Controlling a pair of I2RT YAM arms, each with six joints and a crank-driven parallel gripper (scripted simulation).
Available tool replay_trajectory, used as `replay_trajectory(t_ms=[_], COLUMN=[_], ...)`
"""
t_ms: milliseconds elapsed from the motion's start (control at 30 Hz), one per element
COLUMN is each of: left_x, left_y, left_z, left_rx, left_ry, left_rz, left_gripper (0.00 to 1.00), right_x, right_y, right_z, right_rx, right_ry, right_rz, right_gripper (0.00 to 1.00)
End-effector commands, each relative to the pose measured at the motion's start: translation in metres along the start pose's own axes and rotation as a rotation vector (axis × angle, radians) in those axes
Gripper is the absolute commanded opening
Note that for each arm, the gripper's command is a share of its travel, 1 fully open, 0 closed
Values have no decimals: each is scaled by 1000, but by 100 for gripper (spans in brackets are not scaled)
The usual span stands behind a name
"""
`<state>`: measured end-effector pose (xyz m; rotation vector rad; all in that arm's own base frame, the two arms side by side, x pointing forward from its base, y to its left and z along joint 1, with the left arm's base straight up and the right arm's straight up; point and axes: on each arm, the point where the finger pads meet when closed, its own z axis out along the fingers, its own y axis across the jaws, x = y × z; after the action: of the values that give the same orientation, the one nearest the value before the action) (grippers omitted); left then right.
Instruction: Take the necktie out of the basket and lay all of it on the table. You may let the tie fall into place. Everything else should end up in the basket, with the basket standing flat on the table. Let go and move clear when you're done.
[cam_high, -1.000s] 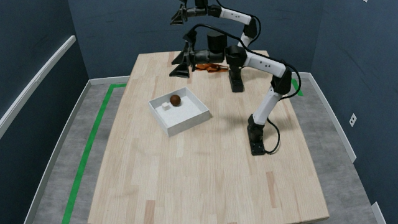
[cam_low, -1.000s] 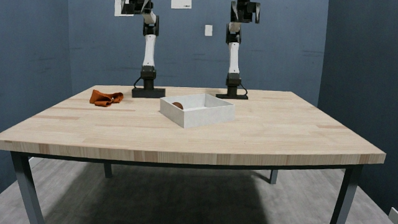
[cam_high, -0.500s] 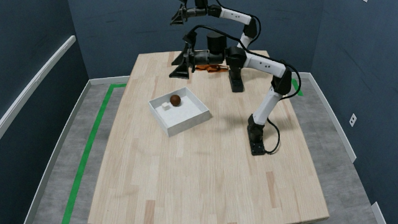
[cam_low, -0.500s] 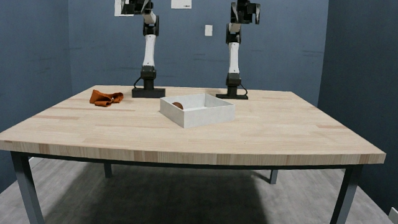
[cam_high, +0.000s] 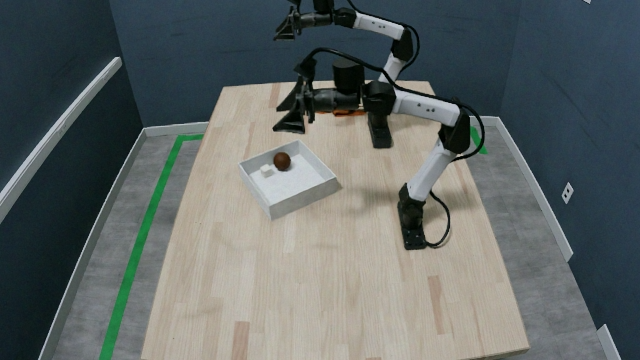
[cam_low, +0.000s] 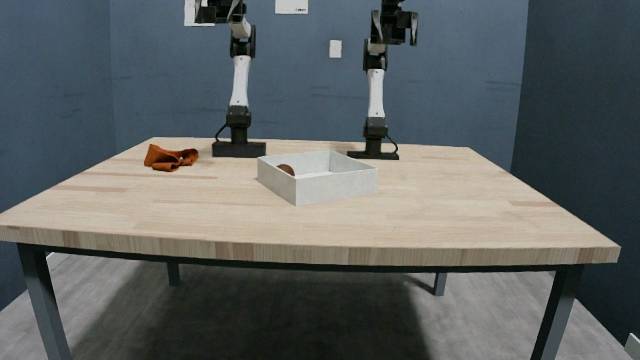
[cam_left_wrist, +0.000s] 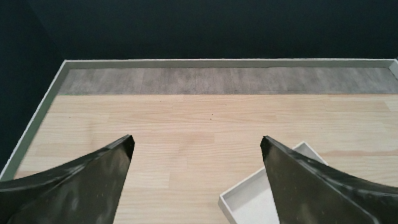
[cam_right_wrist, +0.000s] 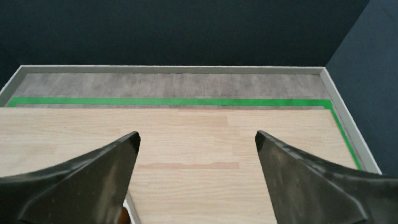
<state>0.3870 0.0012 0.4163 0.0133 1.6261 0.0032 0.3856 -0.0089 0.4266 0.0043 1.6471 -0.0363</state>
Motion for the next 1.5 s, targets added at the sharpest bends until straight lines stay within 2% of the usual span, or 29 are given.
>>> replay_trajectory(t_ms=[0,1467], left_x=[-1,53], left_y=[0,-1], left_z=[-3,0], left_rx=[0,0], left_ry=[-27,-32], left_rz=[0,0], left_gripper=[100,100], right_x=[-17,-15], right_y=[2,2], right_z=[-4,-4], right_rx=[1,1], right_ry=[-35,-29], right_rz=[8,8], right_gripper=[100,100])
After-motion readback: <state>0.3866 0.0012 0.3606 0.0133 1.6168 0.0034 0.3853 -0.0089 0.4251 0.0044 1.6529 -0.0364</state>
